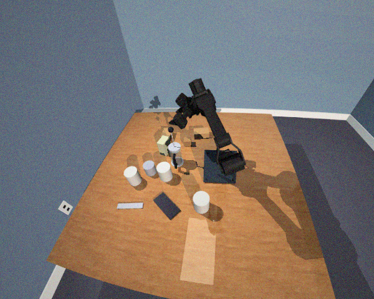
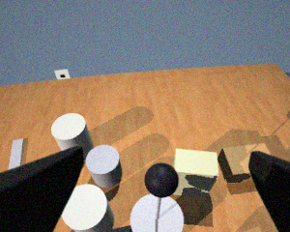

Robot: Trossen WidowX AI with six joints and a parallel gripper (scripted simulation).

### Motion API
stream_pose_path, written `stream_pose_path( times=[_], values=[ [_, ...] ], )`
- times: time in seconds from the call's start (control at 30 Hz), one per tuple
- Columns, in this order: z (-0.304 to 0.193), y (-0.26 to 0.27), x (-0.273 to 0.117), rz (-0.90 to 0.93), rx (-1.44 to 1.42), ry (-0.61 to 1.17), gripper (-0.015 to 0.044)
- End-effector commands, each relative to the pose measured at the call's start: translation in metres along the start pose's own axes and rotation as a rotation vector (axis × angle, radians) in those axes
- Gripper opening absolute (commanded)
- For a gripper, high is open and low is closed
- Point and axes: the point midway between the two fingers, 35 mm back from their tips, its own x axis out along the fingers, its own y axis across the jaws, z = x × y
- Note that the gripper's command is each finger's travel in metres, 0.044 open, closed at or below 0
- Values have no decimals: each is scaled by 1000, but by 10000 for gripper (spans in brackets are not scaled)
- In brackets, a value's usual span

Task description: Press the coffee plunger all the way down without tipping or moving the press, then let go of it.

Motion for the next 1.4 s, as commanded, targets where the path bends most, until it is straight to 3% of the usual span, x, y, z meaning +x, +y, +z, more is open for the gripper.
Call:
stream_pose_path(
  times=[0.0,0.27,1.3,1.37],
  values=[
    [-8,-2,3,19,6,-5,440],
    [-53,-1,28,17,8,-6,440],
    [-53,0,68,17,8,-7,440],
    [-53,0,68,17,8,-7,387]
  ],
)
